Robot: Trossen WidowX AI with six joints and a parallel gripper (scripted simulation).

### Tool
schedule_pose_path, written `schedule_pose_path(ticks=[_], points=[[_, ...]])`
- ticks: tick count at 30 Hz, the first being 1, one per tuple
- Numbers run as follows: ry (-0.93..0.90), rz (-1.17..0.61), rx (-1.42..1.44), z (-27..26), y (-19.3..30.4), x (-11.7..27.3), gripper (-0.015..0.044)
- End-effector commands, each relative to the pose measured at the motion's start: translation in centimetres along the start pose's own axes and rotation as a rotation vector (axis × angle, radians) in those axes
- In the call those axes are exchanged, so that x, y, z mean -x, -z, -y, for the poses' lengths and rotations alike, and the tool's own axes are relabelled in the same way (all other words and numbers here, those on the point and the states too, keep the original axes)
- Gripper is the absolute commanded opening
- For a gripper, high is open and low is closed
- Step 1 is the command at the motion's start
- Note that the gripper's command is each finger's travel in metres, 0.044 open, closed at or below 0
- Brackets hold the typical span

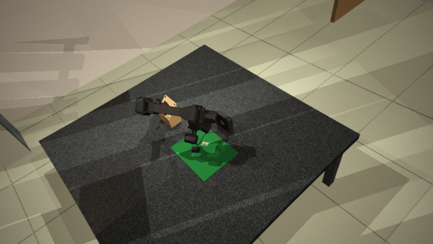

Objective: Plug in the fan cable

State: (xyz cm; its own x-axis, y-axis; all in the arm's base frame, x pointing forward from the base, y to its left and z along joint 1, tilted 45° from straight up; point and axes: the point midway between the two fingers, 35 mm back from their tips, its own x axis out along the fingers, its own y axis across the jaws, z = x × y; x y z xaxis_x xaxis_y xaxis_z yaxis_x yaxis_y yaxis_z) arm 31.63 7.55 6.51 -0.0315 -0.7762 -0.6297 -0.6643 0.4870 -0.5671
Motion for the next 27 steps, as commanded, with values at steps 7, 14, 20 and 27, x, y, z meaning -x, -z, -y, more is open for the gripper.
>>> schedule_pose_path(ticks=[7,14,20,27], points=[[0.019,-0.044,0.035,0.5,-0.7,-4.1,0.0440],[0.021,-0.046,0.034,0.6,-1.1,-6.8,0.0440],[0.021,-0.046,0.034,0.6,-1.3,-7.5,0.0440],[0.021,-0.046,0.034,0.6,-1.5,-8.7,0.0440]])
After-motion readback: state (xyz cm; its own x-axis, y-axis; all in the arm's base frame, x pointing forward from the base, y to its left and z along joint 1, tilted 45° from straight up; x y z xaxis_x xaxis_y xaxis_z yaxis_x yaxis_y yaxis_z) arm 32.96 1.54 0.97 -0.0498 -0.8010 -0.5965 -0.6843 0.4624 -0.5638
